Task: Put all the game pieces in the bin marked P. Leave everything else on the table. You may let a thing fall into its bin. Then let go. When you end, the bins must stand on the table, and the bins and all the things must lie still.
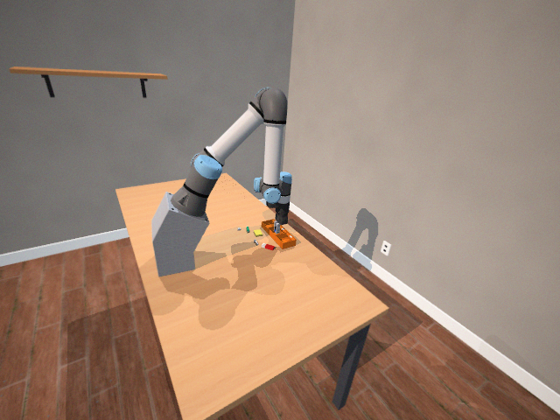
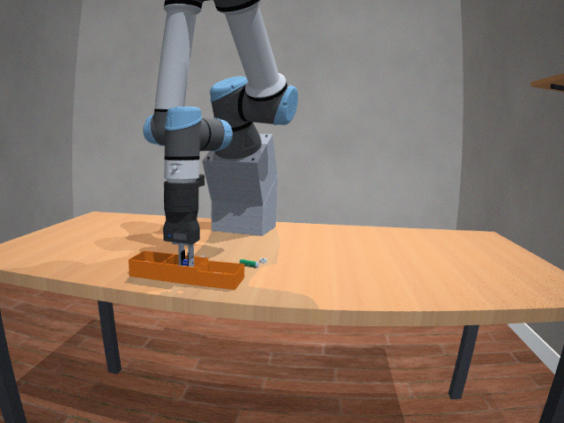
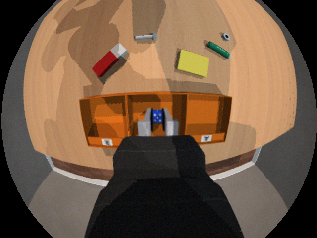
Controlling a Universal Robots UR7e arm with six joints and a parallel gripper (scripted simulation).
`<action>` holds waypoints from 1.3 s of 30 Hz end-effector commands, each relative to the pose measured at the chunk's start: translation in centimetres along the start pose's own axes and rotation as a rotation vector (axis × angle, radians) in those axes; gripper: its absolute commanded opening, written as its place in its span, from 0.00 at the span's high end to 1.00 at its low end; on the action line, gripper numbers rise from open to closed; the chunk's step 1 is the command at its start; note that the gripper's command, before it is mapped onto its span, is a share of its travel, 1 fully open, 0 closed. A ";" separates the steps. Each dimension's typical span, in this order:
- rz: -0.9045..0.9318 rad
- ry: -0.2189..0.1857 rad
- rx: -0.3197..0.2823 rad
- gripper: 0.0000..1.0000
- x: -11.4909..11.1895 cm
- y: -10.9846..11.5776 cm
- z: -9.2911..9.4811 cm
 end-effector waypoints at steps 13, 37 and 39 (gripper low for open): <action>0.000 -0.001 -0.001 0.66 0.0 0.1 0.7; 0.000 -0.001 -0.001 0.36 0.0 0.1 0.1; 0.000 -0.001 -0.001 0.36 0.0 0.1 -0.1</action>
Point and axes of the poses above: the point where the finger pads meet when closed, its own z axis out along the fingers, its own x axis across the jaws, y = z × x, the point moved 6 cm from there along -z, back along the fingers, and after that the axes turned 12 degrees about -z, right-handed, at the moved point
